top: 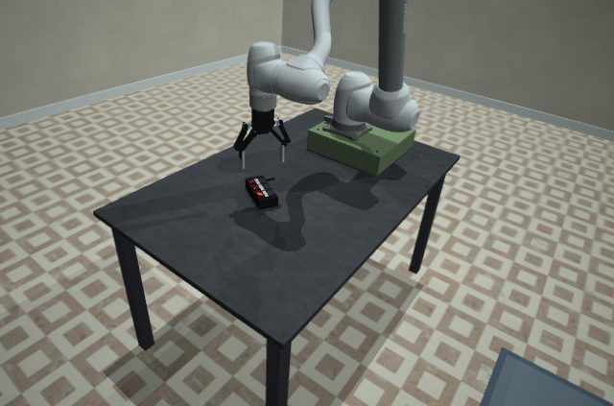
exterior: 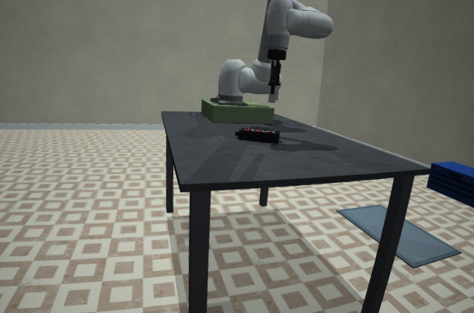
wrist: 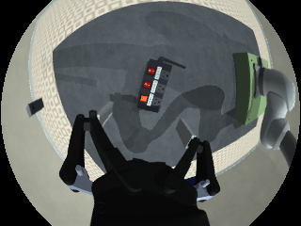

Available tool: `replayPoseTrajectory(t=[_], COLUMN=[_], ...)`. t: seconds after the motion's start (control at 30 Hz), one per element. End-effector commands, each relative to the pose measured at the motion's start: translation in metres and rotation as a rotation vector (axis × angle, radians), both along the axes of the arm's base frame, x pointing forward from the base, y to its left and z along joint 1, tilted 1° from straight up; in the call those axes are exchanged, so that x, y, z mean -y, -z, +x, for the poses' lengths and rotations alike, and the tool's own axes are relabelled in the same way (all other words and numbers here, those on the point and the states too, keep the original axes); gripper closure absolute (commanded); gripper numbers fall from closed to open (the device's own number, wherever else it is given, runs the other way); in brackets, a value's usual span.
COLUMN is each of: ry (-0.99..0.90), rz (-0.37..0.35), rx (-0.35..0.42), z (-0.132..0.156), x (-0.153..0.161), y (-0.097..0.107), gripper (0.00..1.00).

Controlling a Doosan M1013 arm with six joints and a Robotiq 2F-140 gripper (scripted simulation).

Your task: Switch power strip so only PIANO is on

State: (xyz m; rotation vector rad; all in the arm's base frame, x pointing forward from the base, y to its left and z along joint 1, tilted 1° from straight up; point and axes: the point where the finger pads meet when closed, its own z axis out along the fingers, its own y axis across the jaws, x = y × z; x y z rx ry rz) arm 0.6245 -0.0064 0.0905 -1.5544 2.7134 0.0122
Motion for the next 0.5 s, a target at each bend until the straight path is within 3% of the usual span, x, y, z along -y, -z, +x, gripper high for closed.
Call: replayPoseTrajectory(t=[0.0,0.47], ry=[0.005,0.005], rz=[-0.002,-0.002], rx=[-0.002,-0.002], z=[-0.0004,-0.0005], x=[0.0011,0.0011], y=[-0.0139,-0.0172], gripper=[0.00,0.00])
